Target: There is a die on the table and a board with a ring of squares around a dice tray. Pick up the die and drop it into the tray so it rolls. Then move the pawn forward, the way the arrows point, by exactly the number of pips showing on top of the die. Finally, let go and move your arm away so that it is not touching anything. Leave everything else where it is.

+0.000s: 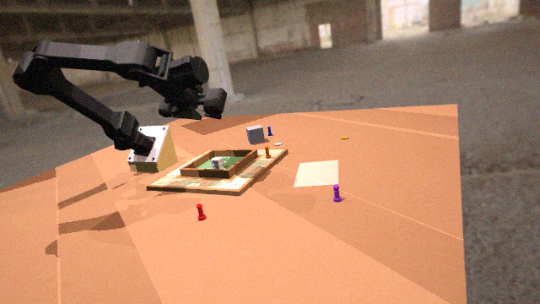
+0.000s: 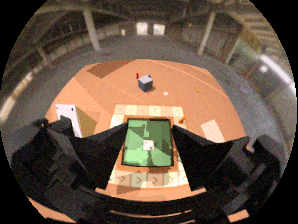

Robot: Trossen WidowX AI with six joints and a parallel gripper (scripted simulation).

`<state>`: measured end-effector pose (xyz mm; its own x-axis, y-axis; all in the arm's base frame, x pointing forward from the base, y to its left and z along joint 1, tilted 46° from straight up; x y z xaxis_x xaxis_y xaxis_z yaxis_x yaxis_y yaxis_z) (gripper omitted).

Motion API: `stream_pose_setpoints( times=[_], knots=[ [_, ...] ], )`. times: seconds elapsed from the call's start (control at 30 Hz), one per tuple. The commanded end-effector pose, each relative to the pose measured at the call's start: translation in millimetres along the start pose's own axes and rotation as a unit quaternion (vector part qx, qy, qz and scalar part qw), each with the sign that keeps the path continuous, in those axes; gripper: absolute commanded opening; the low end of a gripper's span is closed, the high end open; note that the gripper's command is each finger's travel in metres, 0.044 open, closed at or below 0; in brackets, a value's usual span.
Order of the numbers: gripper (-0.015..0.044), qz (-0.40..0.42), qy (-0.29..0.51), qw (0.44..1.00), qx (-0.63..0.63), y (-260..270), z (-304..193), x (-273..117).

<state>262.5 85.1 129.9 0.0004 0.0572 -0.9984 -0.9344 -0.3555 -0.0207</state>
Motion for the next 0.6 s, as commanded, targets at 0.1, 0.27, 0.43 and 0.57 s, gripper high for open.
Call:
stream_pose_setpoints(
  times=[0.1,0.27,0.43,0.57],
  knots=[
    [0.044,0.017,0.027,0.999,0.006,-3,12,-4],
    [0.044,0.102,0.271,0.957,0.021,-2,15,38],
    [0.044,0.096,0.398,0.912,0.001,-6,21,53],
    [0.0414,0.107,0.359,0.927,0.009,-3,22,54]
  ],
)
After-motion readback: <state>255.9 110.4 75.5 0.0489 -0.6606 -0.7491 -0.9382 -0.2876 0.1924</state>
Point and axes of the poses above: the point midway between the two fingers, 35 mm back from their tips, its own x axis out along the fingers, its own y axis across the jaws, z = x × y, the point moved 4 cm from there along -x, back along the fingers, and after that the axes turned 14 degrees about -x, right-handed, at the moved point
